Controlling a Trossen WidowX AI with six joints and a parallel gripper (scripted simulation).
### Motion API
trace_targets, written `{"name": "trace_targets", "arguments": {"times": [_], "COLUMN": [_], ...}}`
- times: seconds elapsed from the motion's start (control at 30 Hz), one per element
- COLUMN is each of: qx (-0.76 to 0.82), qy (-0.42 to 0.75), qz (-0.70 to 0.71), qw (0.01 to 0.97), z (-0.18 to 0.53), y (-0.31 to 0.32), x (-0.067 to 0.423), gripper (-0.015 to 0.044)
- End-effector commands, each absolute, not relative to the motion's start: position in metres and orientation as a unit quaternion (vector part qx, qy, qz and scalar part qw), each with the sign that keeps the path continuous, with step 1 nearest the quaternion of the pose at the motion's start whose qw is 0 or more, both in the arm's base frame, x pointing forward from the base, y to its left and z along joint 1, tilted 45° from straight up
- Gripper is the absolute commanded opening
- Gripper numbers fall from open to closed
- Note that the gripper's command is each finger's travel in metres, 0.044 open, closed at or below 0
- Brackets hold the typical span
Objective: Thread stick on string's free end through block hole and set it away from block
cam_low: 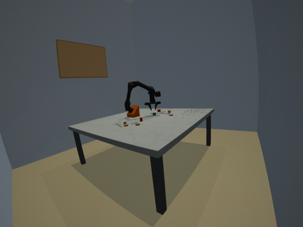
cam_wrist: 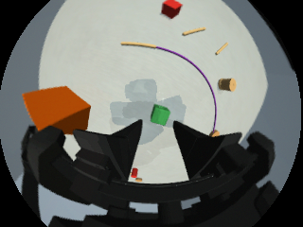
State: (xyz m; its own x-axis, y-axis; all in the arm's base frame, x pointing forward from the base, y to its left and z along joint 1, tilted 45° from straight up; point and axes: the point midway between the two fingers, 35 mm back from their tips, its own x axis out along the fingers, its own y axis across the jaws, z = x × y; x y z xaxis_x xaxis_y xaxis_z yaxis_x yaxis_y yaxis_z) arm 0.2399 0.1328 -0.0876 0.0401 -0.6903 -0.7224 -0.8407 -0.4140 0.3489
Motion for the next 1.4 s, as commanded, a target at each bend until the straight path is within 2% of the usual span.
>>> {"name": "trace_targets", "arguments": {"times": [0.0,0.2,0.23,0.77,1.07,1.13,1.37], "qx": [-0.716,-0.716,-0.716,-0.716,-0.716,-0.716,-0.716], "qy": [0.535,0.535,0.535,0.535,0.535,0.535,0.535], "qz": [0.441,0.441,0.441,0.441,0.441,0.441,0.441], "qw": [0.085,0.085,0.085,0.085,0.085,0.085,0.085], "z": [-0.0876,-0.0876,-0.0876,-0.0876,-0.0876,-0.0876,-0.0876], "y": [0.1328,0.1328,0.1328,0.1328,0.1328,0.1328,0.1328], "x": [0.2399,0.2399,0.2399,0.2399,0.2399,0.2399,0.2399], "gripper": [0.0166,0.0008,0.0,0.0,0.0236,0.0245,0.0061]}}
